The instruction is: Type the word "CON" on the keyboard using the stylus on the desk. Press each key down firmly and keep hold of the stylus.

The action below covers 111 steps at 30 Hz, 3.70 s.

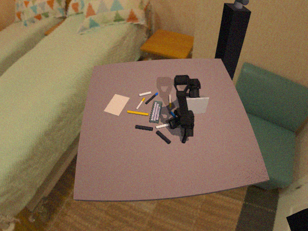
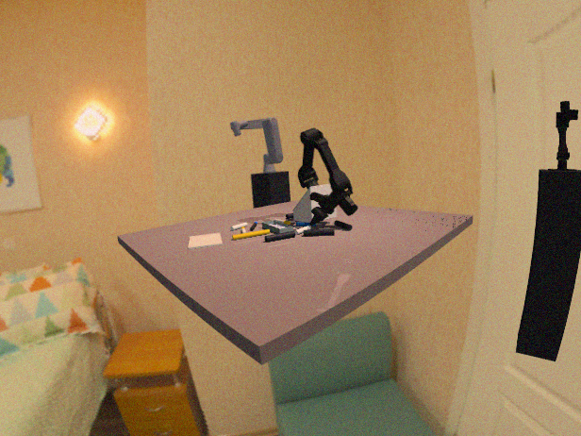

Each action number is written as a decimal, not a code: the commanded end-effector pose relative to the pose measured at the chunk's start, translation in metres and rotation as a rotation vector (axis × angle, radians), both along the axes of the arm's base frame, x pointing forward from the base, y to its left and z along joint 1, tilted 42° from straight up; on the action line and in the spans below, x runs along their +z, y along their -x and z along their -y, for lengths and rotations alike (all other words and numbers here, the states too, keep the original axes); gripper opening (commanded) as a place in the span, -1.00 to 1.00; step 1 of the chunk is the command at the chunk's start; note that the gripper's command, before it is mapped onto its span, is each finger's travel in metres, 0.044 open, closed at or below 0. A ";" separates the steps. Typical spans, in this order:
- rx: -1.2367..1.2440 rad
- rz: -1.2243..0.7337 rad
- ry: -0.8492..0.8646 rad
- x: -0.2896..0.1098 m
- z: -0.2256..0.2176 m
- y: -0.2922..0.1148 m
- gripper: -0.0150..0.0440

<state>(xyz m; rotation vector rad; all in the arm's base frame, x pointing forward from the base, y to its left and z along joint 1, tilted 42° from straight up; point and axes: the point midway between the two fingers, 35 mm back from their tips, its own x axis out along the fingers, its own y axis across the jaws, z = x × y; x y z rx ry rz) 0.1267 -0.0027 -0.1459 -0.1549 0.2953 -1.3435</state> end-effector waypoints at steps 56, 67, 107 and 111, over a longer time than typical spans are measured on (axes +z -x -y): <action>0.003 -0.007 0.009 0.044 -0.019 -0.041 -0.49; 0.003 -0.007 0.009 0.032 -0.008 -0.040 -0.49; -0.001 0.003 0.006 0.010 0.012 -0.038 0.02; -0.001 0.003 0.006 0.010 0.012 -0.038 0.02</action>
